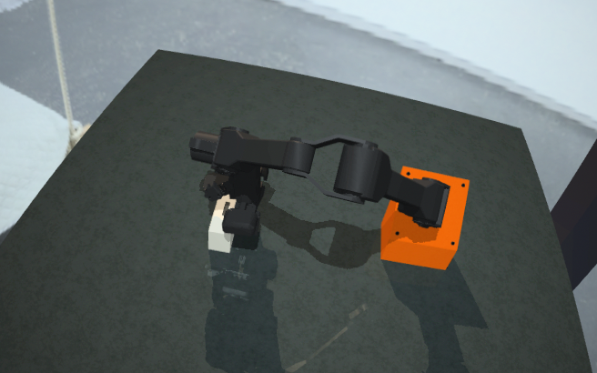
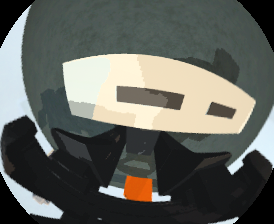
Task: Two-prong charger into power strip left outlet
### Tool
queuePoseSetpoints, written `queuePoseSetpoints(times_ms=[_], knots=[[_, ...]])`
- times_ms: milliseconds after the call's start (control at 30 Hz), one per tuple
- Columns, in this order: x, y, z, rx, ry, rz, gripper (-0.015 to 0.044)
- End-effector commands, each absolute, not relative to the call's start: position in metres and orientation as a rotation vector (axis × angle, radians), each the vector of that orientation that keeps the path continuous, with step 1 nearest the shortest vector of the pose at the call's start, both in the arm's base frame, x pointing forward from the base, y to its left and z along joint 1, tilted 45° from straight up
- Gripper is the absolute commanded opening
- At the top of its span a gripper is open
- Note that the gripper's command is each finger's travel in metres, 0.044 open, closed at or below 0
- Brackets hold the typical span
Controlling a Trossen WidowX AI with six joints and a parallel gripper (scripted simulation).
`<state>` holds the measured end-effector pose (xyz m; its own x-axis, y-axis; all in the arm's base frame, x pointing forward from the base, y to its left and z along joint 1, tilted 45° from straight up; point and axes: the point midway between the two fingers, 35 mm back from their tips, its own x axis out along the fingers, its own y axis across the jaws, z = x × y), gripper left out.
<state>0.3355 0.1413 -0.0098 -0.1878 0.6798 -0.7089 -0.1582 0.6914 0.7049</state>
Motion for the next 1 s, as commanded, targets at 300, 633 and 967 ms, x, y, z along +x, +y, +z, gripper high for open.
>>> queuePoseSetpoints(times_ms=[300, 633, 967], knots=[[0.3434, 0.1406, -0.0062, 0.434, 1.565, 0.798, 0.0000], [0.3434, 0.1416, -0.0070, 0.434, 1.565, 0.799, 0.0000], [0.3433, 0.1425, -0.0080, 0.434, 1.565, 0.799, 0.0000]])
